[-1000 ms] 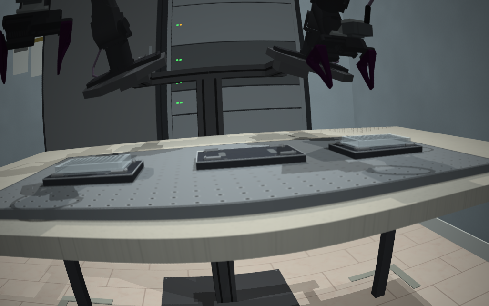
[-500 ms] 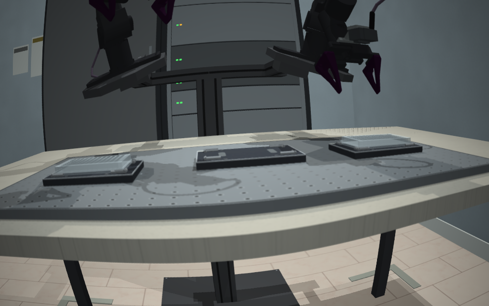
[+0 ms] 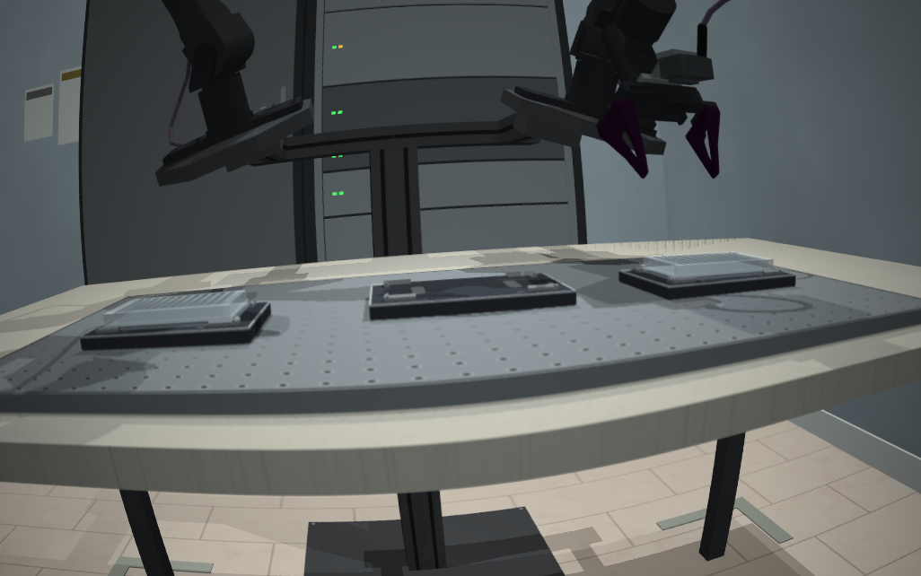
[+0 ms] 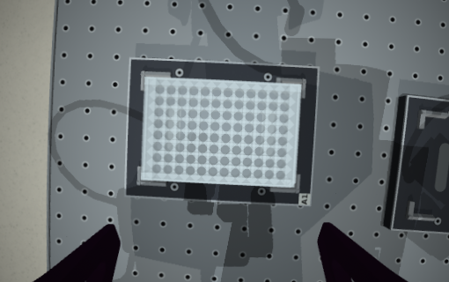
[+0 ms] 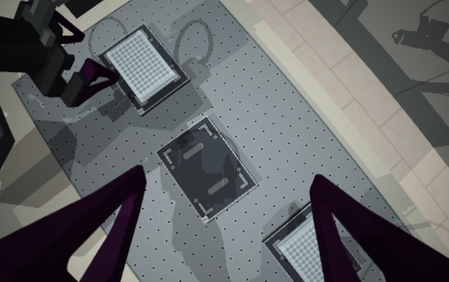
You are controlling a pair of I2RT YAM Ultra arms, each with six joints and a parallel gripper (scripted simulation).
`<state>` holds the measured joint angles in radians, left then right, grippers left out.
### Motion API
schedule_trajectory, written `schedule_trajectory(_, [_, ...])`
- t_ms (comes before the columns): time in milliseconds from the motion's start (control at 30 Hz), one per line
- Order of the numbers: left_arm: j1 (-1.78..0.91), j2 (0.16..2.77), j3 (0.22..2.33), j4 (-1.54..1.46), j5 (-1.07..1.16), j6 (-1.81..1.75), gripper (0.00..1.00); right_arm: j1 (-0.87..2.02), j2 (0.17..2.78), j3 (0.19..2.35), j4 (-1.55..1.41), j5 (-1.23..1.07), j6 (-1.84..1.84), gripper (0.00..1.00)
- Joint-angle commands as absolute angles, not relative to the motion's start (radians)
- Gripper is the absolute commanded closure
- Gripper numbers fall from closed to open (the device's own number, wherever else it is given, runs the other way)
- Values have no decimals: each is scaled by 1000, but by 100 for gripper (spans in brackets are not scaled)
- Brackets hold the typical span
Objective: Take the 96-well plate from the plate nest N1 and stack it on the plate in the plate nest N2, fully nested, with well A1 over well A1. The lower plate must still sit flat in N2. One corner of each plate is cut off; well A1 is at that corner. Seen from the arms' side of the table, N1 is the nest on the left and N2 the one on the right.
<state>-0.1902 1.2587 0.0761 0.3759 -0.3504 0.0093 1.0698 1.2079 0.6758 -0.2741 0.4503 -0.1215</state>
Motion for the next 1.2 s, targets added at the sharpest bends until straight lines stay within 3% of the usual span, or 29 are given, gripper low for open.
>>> schedule_trajectory(0, [-178,1231,63,419,-336,26,0,1201,1161,636,-227,526,-36,0])
schedule_trajectory(400, [-167,1225,53,430,-331,34,0,1652,1107,569,-177,637,73,0])
schedule_trajectory(800, [-167,1226,63,399,-311,82,0,1663,1110,570,-192,652,80,0])
schedule_trajectory(1167, [-74,1309,187,229,-181,575,0,1657,1119,581,-193,644,74,0])
